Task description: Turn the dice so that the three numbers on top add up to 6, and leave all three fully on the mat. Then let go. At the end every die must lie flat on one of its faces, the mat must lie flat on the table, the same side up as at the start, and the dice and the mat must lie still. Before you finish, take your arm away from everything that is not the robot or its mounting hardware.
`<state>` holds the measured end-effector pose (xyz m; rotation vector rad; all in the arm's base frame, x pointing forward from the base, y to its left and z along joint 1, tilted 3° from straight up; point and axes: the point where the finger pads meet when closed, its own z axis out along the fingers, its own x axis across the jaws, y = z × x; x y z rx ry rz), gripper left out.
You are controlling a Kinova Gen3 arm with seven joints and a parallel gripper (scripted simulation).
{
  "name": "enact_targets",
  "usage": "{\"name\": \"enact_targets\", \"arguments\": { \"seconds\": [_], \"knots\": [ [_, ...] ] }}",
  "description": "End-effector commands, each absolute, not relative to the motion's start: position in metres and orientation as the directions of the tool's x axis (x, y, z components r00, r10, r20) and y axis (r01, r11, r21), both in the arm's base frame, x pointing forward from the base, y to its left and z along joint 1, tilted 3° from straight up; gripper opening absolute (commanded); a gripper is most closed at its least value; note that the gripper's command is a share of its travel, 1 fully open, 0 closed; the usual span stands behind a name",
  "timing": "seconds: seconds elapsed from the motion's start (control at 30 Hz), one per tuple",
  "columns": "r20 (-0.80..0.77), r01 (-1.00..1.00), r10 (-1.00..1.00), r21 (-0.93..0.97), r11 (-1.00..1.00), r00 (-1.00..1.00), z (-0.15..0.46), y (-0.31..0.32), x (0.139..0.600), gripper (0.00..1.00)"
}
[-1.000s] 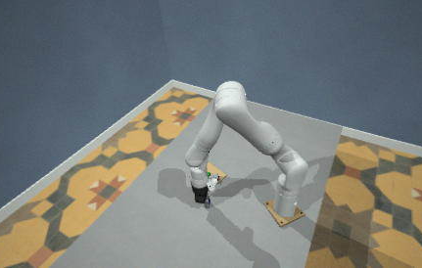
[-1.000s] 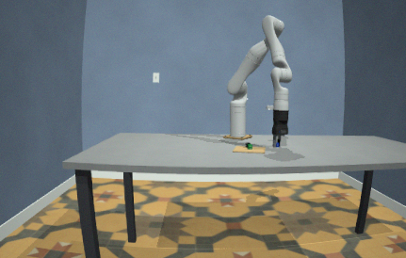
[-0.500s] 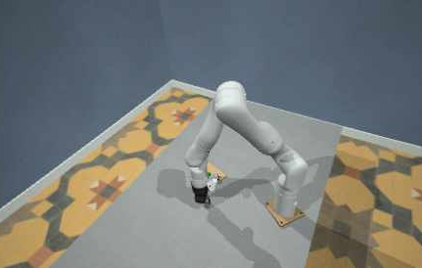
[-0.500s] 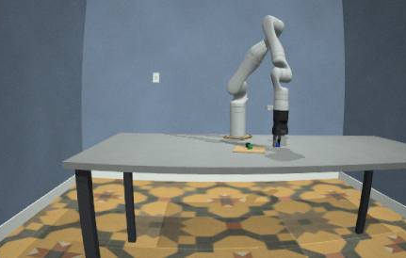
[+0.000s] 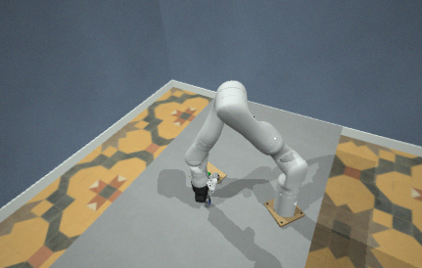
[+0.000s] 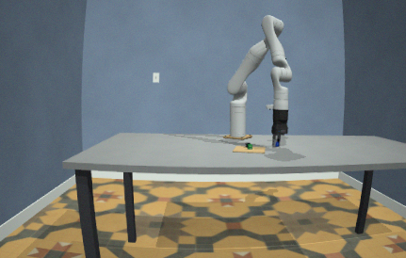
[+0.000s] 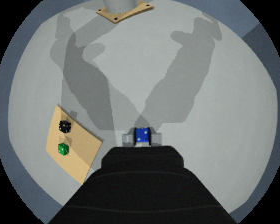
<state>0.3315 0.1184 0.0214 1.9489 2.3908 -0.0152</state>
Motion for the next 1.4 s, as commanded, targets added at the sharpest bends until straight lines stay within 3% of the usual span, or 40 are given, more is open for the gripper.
{"name": "enact_targets", "arguments": {
  "seconds": [0.0,0.63,1.17,1.37],
  "knots": [
    [-0.048,0.978,0.978,0.036,0.205,-0.203,0.030,0.121,0.333,0.40],
    [-0.048,0.978,0.978,0.036,0.205,-0.203,0.113,0.124,0.329,0.40],
    [-0.047,0.978,0.978,0.036,0.203,-0.202,0.118,0.124,0.330,0.40],
    [-0.046,0.990,0.990,0.038,0.137,-0.136,0.122,0.098,0.361,0.40]
  ]
}}
